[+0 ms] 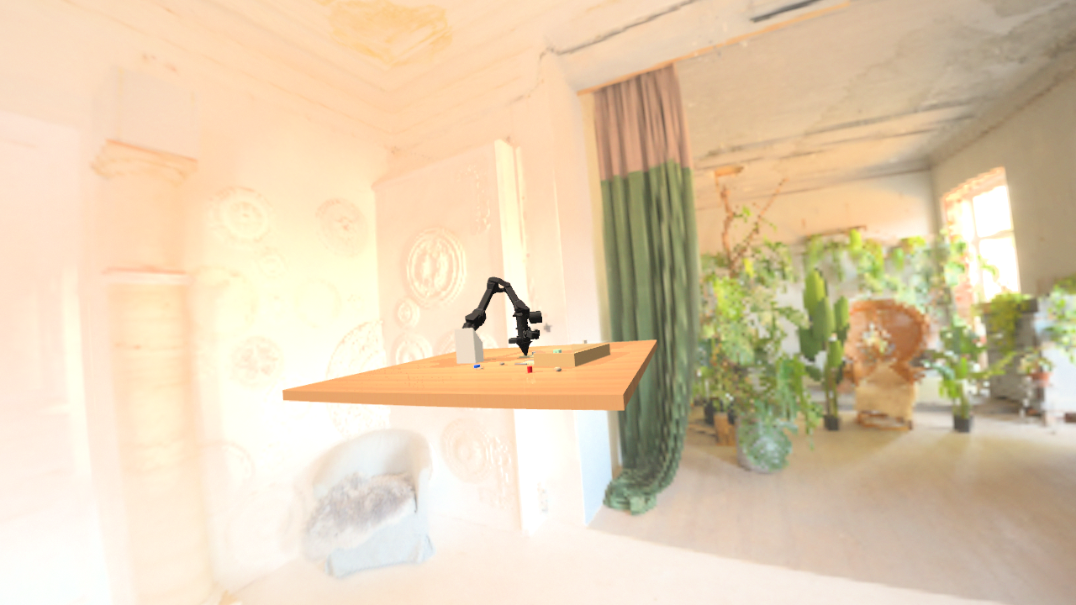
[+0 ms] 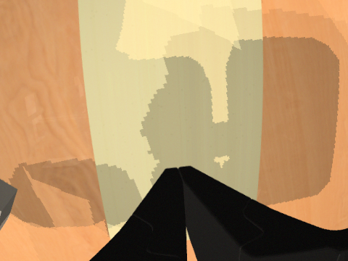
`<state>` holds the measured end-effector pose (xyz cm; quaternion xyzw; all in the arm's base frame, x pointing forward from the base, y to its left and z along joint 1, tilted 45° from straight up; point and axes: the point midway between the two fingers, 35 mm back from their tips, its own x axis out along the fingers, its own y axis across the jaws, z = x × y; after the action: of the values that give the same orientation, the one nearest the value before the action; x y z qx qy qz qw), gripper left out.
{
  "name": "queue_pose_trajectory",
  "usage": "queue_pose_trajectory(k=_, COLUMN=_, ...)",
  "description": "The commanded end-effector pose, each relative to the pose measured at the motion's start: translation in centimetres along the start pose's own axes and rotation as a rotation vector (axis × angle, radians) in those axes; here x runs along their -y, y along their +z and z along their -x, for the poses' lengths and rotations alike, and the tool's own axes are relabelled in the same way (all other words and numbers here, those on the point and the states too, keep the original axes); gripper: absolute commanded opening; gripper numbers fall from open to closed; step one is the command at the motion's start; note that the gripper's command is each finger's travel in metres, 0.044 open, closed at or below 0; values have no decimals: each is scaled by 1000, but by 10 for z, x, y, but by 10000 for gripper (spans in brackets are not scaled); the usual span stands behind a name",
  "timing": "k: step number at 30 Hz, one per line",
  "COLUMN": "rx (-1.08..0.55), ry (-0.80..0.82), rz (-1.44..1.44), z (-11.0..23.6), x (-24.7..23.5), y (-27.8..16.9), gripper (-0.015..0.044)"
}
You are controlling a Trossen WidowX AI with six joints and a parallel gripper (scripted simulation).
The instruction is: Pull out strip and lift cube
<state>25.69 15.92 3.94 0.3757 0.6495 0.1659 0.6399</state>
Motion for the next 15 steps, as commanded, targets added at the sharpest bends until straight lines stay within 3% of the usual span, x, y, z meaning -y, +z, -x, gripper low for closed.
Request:
queue_pose_trajectory(k=1, rx=-24, ry=-7, rz=-2, z=-4, x=2, y=-8, gripper=0)
queue_pose_trajectory(k=7, rx=-24, ry=-7, rz=-2, z=-4, x=2, y=-8, gripper=0)
queue_pose_trajectory(k=12, rx=-22, ry=-9, rz=-1, z=39, x=0, y=2, gripper=0)
queue_pose_trajectory(k=15, rx=-23, ry=-9, rz=-1, z=42, x=0, y=2, gripper=0)
